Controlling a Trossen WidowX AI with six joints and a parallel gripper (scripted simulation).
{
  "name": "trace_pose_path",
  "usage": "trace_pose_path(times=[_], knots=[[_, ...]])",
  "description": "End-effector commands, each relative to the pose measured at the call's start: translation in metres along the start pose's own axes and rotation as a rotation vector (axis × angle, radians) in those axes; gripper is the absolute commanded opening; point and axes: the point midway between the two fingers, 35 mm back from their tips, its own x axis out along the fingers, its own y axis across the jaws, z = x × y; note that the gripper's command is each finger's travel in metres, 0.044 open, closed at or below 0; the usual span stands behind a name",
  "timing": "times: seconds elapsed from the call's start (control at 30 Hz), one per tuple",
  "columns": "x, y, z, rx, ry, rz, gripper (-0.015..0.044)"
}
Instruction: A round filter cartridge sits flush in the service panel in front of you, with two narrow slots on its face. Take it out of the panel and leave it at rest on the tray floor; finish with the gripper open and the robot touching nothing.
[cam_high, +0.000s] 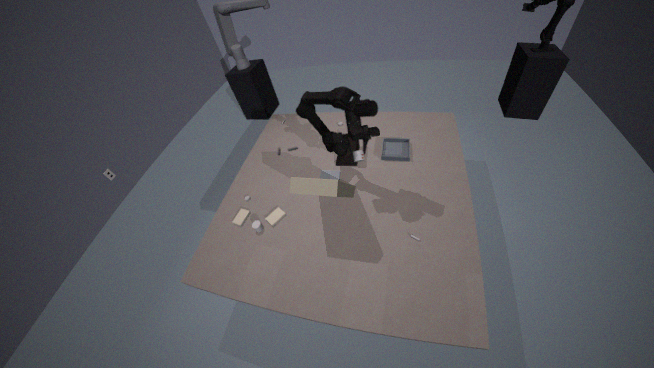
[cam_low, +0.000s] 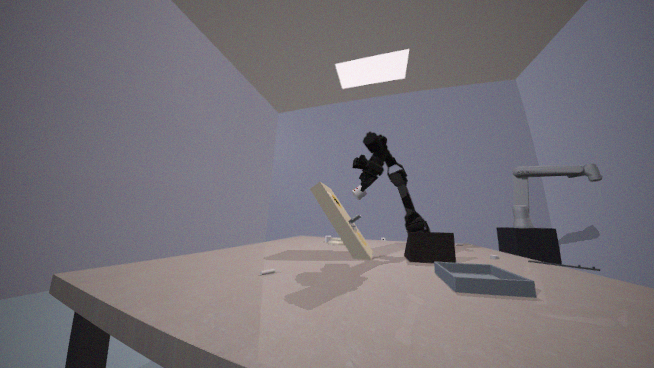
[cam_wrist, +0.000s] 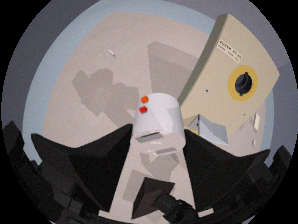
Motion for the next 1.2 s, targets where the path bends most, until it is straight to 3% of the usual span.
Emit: trace_pose_path(times=[0.0,0.47,0.7,1.17], knots=[[-0.006,0.03,-0.012,-0.143,0.008,0.075,0.0],[-0.038,0.135,-0.069,-0.719,-0.032,0.402,0.0],[-0.039,0.142,-0.076,-0.759,-0.038,0.424,0.0],[-0.022,0.187,-0.161,-1.005,-0.039,0.562,0.0]])
